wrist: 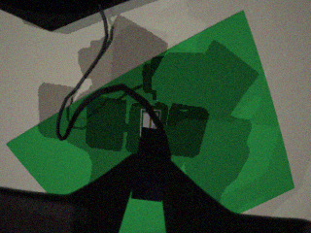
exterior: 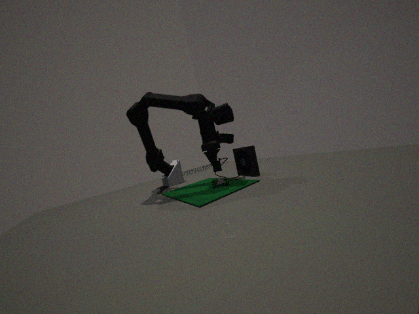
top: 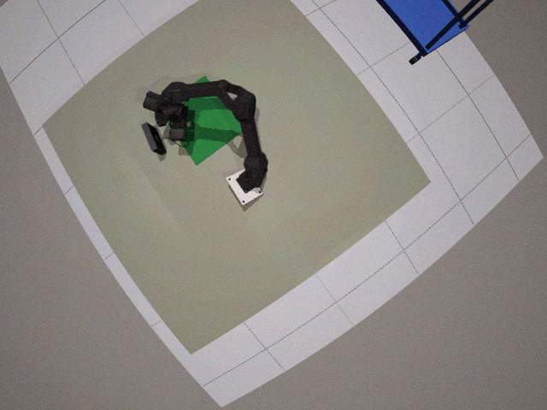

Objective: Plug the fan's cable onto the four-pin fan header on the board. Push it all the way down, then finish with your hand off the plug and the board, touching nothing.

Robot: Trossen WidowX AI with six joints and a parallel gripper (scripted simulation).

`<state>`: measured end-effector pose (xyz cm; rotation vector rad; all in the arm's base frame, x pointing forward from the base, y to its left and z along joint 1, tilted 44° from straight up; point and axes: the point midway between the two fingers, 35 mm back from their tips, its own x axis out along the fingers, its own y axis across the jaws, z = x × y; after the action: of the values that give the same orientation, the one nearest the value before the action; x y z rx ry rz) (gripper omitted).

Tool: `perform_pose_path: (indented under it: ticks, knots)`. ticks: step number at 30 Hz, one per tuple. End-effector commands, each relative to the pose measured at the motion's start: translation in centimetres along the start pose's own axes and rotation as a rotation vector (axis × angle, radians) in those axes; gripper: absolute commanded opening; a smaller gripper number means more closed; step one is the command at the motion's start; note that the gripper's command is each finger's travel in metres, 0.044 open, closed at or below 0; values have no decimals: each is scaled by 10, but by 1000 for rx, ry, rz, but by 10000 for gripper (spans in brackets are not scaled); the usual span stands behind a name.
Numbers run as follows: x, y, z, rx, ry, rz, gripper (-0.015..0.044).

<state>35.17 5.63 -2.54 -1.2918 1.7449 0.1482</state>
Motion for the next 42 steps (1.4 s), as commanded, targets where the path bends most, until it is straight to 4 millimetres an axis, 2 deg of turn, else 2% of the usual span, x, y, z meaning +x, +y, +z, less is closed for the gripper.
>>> perform_pose_path:
  ticks: [1,30,35,42]
  knots:
    - [1,1,6,-92,-2,3,0]
    - [-1,2,1,-112,-1,3,0]
    - [21,2,1,-111,-1,3,0]
    - [21,2,1,-111,-1,3,0]
